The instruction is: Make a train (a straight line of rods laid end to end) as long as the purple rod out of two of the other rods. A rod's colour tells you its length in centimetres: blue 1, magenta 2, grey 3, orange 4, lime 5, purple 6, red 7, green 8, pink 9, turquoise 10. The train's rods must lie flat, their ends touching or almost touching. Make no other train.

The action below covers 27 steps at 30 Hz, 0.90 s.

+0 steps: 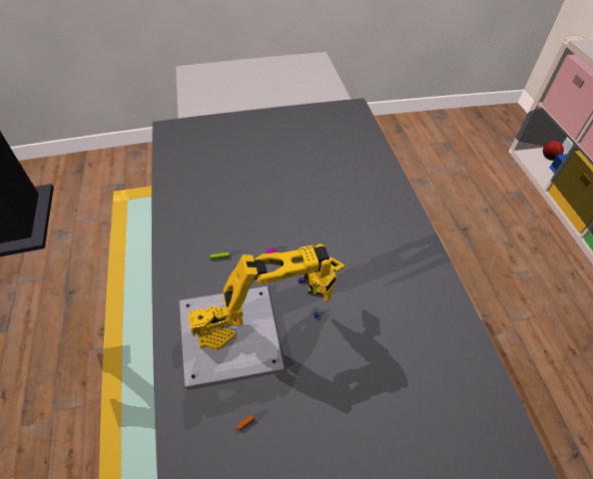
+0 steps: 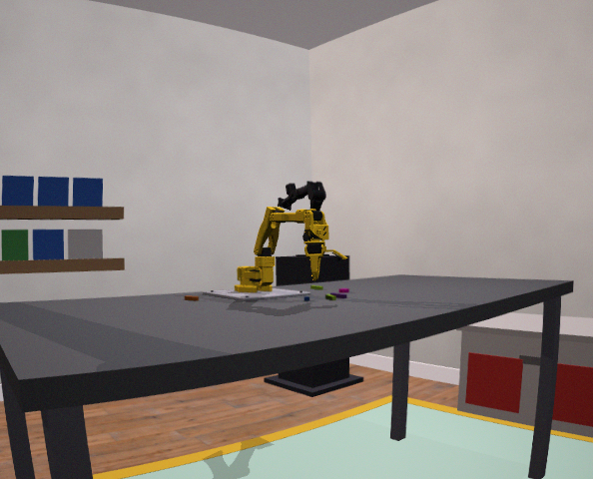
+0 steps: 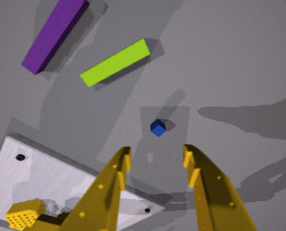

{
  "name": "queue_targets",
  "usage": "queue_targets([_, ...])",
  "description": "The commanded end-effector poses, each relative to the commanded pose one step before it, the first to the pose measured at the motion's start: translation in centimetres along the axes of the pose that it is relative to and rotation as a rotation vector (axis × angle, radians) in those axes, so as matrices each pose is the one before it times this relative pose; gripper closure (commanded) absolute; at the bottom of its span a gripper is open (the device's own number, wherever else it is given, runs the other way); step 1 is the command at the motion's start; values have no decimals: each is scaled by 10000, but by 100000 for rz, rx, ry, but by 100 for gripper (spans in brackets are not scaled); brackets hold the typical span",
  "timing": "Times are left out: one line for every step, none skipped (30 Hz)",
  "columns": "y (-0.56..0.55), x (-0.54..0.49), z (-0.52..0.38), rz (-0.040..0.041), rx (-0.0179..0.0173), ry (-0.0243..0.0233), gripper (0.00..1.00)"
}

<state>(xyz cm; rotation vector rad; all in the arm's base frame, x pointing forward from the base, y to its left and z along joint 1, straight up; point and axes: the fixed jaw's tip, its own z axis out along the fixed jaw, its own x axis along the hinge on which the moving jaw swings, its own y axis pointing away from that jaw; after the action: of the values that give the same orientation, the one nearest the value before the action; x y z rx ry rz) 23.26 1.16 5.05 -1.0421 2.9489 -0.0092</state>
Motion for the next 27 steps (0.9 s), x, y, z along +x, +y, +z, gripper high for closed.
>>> queue_targets([2488, -3433, 1226, 8030, -1443, 1843, 82])
queue_targets([597, -1388, 101, 3487, 22, -30, 82])
queue_targets([646, -1363, 105, 3490, 21, -30, 82])
queue_targets([692, -1333, 109, 3487, 19, -31, 82])
queue_targets([736, -1300, 112, 3480, 18, -32, 82])
queue_targets([777, -1262, 116, 3467, 16, -33, 82])
queue_targets([816, -1222, 119, 3450, 15, -33, 82])
queue_targets([850, -1179, 122, 3427, 13, -34, 82])
queue_targets([881, -1133, 124, 3399, 12, -34, 82])
queue_targets([909, -1084, 127, 3367, 10, -34, 82])
queue_targets([932, -1034, 129, 3330, 9, -34, 82])
queue_targets([952, -983, 130, 3288, 7, -34, 82])
queue_targets([967, -930, 132, 3241, 6, -34, 82])
queue_targets([978, -876, 133, 3190, 4, -33, 82])
queue_targets([985, -823, 133, 3135, 3, -33, 82])
queue_targets([0, 0, 0, 0, 0, 0, 82])
queue_targets([0, 0, 0, 0, 0, 0, 82])
queue_targets([988, -769, 134, 3075, 2, -32, 82])
queue_targets([986, -716, 134, 3011, 0, -32, 82])
queue_targets([981, -663, 133, 2943, -1, -31, 82])
queue_targets([972, -612, 132, 2872, -2, -30, 82])
queue_targets([960, -562, 131, 2796, -3, -29, 82])
queue_targets([944, -513, 130, 2718, -4, -28, 82])
queue_targets([925, -467, 128, 2636, -5, -27, 82])
queue_targets([903, -422, 125, 2551, -5, -26, 82])
queue_targets([879, -380, 123, 2463, -6, -25, 82])
queue_targets([852, -340, 120, 2372, -7, -24, 82])
